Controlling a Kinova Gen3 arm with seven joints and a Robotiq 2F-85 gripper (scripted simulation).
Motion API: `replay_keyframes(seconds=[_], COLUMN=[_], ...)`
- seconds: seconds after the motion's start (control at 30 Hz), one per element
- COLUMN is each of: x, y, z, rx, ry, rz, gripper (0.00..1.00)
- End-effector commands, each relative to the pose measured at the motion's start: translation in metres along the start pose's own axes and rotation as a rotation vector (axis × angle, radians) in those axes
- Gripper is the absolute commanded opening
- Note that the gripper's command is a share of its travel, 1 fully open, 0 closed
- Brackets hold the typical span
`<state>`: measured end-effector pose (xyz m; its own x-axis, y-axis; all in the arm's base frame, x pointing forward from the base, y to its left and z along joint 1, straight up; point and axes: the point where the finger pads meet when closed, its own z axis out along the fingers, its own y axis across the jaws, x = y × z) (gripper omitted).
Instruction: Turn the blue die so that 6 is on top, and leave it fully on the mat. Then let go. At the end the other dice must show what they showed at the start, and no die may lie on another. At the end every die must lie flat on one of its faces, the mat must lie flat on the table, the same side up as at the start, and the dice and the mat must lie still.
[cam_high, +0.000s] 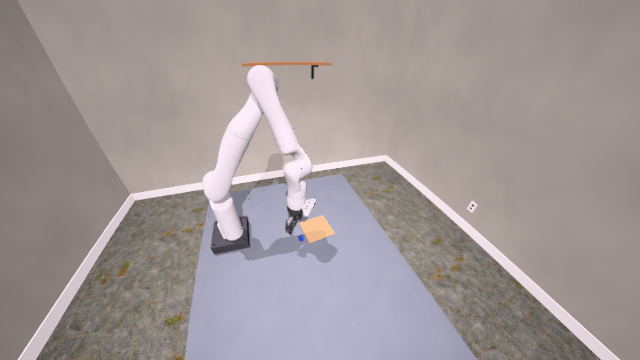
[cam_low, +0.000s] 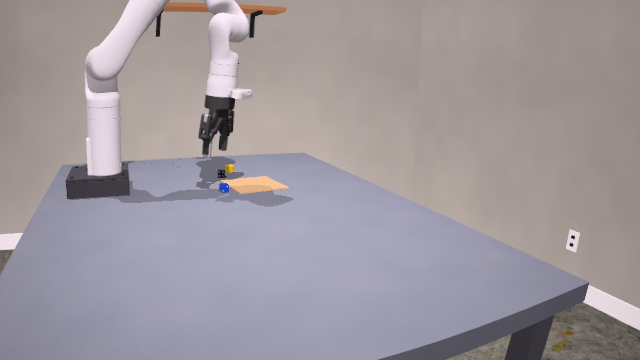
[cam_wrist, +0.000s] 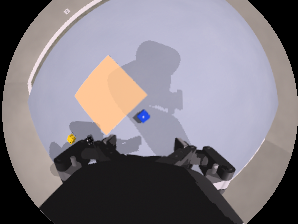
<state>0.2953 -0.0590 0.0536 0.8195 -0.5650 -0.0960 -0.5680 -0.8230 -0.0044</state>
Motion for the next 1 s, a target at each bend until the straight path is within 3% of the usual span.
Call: replay_keyframes(seconds=[0.0, 0.5, 0.97], x=[-0.002, 0.012, 0.020], y=[-0.001, -0.004, -0.006], z=[0.002, 0.005, 0.004], rx=[-0.012, 0.007, 0.026], ry=[-0.004, 0.052, 0.081], rz=[0.006, 0.524, 0.738], gripper=[1.00, 1.00, 1.00])
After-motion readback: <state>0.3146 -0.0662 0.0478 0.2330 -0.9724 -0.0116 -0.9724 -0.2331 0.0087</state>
